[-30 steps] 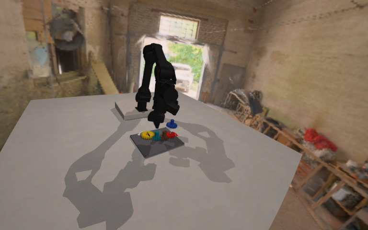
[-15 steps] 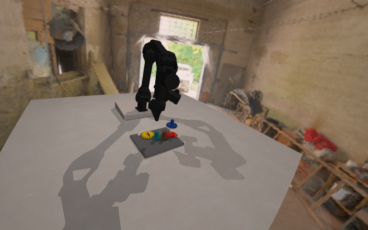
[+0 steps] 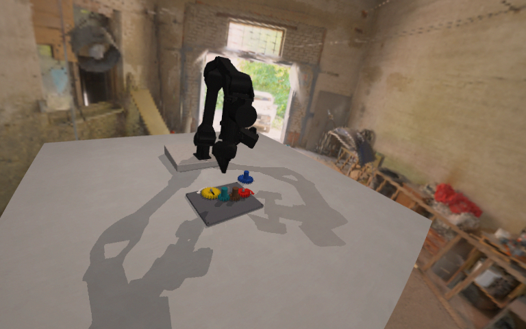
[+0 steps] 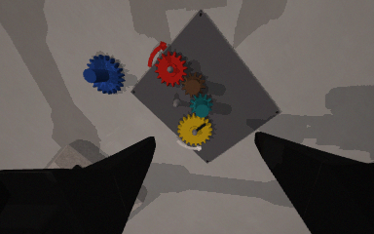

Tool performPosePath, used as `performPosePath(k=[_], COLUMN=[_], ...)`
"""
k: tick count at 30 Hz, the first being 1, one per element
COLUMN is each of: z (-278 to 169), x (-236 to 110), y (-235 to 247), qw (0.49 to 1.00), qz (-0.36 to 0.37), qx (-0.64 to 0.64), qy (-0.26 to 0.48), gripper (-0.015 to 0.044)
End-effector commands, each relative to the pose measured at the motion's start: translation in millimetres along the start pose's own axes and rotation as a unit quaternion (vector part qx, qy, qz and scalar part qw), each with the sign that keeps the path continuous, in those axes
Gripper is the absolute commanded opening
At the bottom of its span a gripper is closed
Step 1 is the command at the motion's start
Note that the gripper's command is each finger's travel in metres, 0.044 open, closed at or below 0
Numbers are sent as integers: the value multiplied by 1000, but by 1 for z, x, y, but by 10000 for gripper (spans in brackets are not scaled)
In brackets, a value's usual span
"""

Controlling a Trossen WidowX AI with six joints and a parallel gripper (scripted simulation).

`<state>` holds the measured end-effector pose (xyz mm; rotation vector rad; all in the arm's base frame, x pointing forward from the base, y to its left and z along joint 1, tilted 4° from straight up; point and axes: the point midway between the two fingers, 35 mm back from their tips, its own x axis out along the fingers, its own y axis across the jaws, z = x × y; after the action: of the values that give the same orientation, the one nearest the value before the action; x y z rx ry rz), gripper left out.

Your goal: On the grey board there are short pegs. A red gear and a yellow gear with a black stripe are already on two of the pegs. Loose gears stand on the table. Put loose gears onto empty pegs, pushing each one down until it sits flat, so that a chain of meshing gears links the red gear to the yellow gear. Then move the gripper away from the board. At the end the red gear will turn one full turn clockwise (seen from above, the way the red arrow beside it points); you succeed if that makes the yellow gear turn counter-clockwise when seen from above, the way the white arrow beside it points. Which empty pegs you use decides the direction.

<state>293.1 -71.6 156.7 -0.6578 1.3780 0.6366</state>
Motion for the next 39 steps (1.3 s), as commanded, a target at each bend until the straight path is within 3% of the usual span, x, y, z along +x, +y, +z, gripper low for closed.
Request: performPosePath(k=[1,28,39], z=[0,2,115], x=[-1,-1,-20], y=[0,1,98], qw=[1000,1000,1000], qz=[-1,-1,2], qx=[-2,-2,2], qy=[-1,-1,-20], gripper=[440,440,440])
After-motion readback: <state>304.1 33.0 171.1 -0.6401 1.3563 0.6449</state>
